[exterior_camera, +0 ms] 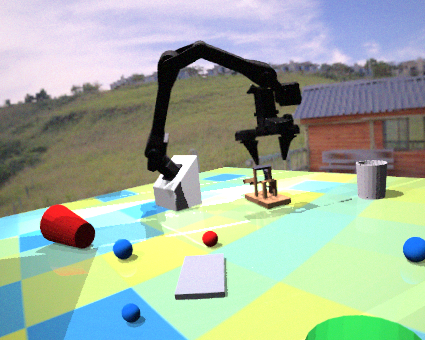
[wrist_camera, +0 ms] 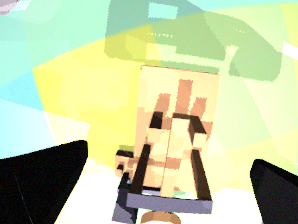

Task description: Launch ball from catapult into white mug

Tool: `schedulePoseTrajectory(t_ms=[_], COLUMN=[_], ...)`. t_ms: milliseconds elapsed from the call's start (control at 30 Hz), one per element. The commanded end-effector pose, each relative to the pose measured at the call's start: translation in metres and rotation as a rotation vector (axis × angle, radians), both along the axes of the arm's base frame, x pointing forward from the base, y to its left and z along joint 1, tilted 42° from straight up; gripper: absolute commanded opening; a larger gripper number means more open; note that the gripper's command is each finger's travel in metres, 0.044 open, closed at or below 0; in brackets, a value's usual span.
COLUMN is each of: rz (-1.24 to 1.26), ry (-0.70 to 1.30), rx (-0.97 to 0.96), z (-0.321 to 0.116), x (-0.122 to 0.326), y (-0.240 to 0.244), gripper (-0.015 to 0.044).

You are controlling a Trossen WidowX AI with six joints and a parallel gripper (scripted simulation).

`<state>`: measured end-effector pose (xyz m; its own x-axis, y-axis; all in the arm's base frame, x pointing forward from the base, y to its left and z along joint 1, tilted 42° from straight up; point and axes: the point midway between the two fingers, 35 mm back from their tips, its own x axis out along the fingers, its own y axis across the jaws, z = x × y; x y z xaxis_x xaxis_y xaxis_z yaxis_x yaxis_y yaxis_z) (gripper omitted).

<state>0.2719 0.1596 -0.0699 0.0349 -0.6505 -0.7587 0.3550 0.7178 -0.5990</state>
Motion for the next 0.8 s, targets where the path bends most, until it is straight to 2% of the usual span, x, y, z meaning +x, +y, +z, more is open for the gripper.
schedulePoseTrajectory(t_ms=[0, 767], rz=[-0.002, -0.001], ry=[0.013, 0.013], rx=[-0.014, -0.015], z=[-0.023, -0.045], x=[-0.002, 0.0], y=[-0.025, -0.045], gripper=[0.044, 0.044])
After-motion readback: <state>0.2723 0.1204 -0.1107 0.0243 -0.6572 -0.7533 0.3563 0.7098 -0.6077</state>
